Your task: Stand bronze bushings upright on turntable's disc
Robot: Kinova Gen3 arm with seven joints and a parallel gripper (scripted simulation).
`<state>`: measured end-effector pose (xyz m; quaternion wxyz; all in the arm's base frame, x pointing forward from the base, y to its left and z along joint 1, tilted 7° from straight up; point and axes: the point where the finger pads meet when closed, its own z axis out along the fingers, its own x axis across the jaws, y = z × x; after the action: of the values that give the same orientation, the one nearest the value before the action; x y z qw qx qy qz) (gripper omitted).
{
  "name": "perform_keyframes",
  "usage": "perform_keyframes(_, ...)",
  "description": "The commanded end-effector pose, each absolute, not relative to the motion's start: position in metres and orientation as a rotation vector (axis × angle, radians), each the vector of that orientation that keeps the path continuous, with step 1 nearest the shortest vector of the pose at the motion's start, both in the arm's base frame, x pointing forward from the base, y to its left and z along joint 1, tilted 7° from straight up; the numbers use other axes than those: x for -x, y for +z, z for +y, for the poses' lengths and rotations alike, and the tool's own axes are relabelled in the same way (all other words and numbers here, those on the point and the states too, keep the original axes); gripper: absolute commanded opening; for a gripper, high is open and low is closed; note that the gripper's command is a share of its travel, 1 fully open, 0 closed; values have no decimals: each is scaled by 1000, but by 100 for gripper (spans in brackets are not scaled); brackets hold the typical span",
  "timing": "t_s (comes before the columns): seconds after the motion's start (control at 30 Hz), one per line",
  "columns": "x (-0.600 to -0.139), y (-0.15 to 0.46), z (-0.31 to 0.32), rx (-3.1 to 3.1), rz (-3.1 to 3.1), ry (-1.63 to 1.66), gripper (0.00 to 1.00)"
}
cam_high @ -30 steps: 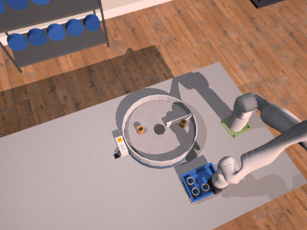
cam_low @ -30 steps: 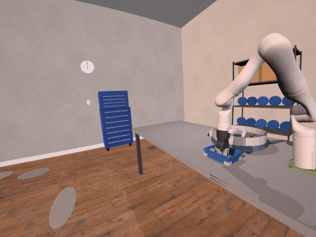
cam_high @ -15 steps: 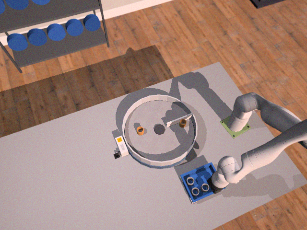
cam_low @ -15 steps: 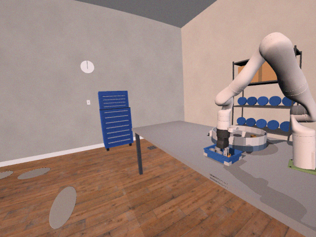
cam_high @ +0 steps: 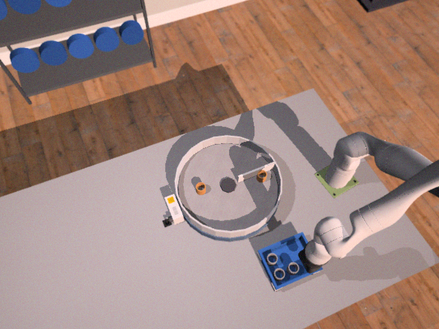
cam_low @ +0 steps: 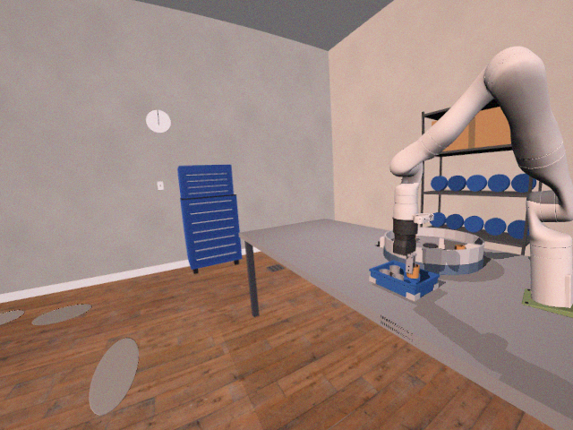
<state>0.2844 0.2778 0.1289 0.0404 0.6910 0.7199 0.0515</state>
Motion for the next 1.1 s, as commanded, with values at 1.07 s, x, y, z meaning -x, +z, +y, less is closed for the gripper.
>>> perform_keyframes(1.07,-274,201,280,-2121,2212,166,0)
